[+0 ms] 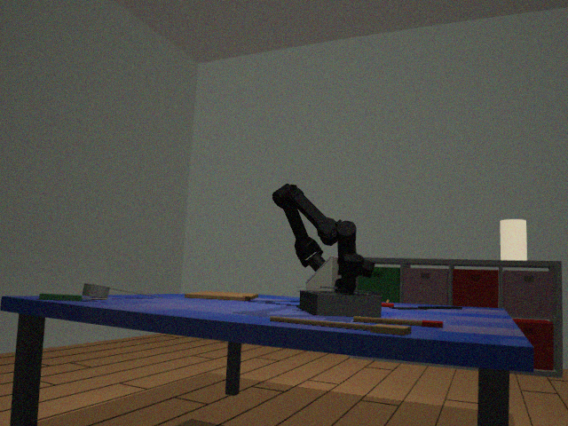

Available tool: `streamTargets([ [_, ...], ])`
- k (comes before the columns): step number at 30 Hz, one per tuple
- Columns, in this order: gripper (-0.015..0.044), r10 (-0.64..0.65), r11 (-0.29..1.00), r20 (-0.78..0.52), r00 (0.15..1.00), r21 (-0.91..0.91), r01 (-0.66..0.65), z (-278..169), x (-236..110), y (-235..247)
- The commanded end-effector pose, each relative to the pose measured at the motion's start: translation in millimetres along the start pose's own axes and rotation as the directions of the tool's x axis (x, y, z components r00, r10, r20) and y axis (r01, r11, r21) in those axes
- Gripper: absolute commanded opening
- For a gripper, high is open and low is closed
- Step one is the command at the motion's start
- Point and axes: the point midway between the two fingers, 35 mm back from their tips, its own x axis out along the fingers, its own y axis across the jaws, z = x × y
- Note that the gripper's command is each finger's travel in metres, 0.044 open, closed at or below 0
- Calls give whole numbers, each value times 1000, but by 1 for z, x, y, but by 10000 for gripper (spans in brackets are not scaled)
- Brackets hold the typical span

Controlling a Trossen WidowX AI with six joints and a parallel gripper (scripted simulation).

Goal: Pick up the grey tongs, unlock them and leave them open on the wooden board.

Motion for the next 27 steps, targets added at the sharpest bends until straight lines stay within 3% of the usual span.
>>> streamTargets([
  [1,260,2,1000,2,1000,0,-2,0,9,1],
  [6,260,2,1000,1,1000,0,-2,0,13,2],
  [12,103,1,1000,-1,1000,0,-1,0,9,1],
  [22,36,1,1000,-1,1000,0,-1,0,9,1],
  [27,-95,1,1000,-1,1000,0,-1,0,9,1],
])
